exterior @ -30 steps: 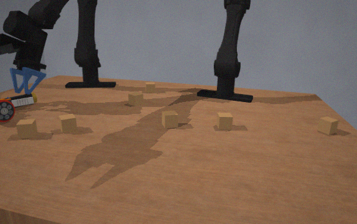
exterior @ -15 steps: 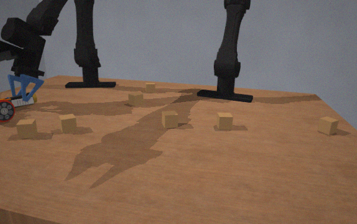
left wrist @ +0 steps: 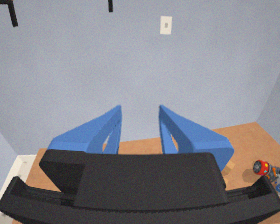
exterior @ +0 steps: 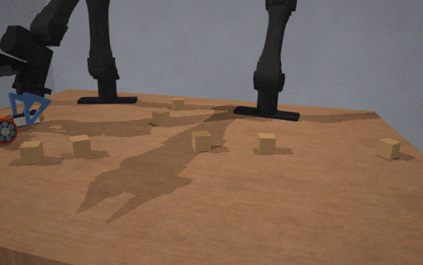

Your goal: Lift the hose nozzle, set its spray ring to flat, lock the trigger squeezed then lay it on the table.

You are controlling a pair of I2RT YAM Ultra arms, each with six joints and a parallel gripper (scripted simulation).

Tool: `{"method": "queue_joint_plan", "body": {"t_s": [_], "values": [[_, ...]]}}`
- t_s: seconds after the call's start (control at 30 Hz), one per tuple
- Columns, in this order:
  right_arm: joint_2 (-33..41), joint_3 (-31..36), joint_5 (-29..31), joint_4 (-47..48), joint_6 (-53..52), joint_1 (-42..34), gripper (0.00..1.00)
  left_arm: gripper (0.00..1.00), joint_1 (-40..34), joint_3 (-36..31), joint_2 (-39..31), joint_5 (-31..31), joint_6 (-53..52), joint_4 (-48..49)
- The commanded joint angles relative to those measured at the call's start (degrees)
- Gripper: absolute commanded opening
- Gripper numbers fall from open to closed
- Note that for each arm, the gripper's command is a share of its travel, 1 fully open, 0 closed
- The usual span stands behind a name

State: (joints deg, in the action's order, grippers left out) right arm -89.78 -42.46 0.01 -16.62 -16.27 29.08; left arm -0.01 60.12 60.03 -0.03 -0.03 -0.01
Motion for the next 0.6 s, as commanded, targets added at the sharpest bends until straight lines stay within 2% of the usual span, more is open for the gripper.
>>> {"method": "queue_joint_plan", "body": {"t_s": [0.0, 0.5, 0.57], "values": [[2.1, -2.1, -0.1, 1.4, -0.2, -0.4, 0.36, 0.37, 0.3, -1.0, -1.2, 0.3, 0.3, 0.7], [2.2, -2.1, 0.1, 1.4, 0.3, 0.2, 0.36, 0.37, 0.3, -1.0, -1.2, 0.3, 0.3, 0.7], [2.6, -2.6, 0.1, -1.9, 0.4, 0.2, 0.36, 0.37, 0.3, -1.0, -1.2, 0.3, 0.3, 0.7]]}}
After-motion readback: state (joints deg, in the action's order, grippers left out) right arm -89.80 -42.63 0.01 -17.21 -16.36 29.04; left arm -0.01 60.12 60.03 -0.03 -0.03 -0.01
